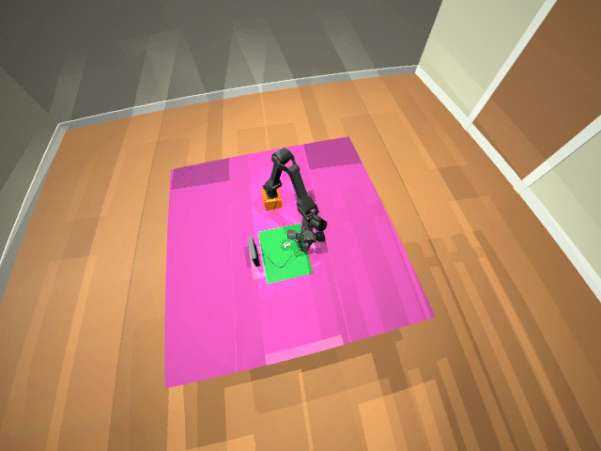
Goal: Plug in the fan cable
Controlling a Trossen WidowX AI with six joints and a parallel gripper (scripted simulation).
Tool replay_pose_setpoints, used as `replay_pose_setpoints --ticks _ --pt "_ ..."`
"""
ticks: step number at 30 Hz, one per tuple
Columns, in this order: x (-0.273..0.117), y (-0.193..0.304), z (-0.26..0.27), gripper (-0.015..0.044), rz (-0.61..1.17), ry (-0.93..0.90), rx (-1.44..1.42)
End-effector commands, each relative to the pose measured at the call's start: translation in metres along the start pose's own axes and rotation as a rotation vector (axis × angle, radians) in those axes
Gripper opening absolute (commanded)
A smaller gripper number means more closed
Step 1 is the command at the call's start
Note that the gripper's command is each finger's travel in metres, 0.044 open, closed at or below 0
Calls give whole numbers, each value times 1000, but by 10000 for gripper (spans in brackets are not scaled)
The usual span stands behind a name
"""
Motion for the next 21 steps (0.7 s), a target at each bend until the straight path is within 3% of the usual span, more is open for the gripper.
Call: replay_pose_setpoints --ticks 1,21 --pt "2 4 -1 0 -32 6 -10" --pt "1 18 1 0 -196 -12 -9"
Point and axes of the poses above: the point midway between the two fingers, 35 mm back from their tips, its own x axis out along the fingers, its own z axis across the jaws, y = z × x, the point moved 5 cm from there along -x, back along the fingers, and after that the axes turned 11 degrees about x, right-handed, at the moved point
